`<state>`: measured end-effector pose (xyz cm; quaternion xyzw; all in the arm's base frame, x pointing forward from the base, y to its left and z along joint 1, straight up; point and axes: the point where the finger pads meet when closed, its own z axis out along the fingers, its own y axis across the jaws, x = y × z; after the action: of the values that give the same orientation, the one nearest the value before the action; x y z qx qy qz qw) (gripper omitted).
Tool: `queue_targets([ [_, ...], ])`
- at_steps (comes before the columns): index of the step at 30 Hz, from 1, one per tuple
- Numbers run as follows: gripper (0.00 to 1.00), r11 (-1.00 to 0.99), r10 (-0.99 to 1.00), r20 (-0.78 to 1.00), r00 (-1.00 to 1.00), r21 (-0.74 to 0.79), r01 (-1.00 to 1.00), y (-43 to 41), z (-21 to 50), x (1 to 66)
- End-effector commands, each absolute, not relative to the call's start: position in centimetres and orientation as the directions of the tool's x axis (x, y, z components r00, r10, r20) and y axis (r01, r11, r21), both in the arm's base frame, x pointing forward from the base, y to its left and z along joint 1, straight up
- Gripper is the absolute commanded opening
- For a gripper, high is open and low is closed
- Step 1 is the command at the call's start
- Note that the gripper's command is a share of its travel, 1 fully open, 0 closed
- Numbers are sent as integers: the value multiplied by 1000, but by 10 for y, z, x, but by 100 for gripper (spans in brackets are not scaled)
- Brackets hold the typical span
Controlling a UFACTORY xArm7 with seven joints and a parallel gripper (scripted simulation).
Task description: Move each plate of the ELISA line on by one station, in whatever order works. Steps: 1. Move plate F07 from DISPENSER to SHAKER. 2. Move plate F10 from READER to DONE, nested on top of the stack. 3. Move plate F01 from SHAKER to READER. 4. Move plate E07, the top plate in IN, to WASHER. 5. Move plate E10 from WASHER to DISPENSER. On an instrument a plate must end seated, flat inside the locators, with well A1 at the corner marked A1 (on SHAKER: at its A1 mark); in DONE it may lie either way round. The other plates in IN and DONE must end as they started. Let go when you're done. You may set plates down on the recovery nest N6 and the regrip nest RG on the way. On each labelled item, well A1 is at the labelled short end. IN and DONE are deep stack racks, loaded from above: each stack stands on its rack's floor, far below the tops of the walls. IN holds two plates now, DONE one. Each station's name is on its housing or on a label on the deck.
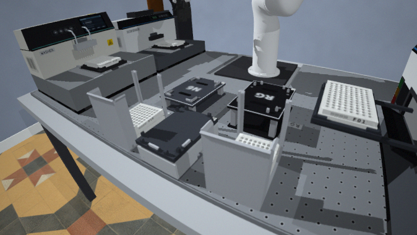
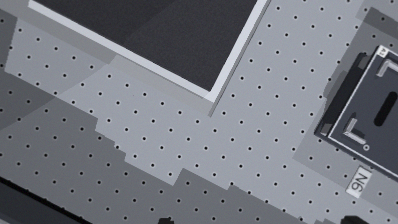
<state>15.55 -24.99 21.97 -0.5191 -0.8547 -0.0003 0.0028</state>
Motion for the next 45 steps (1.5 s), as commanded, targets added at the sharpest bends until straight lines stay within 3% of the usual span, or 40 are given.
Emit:
queue_targets([
  [1, 100, 459, 888, 2, -459, -2, 888, -257, 221, 141],
  [45, 100, 278, 961, 1, -278, -3, 961, -305, 221, 29],
])
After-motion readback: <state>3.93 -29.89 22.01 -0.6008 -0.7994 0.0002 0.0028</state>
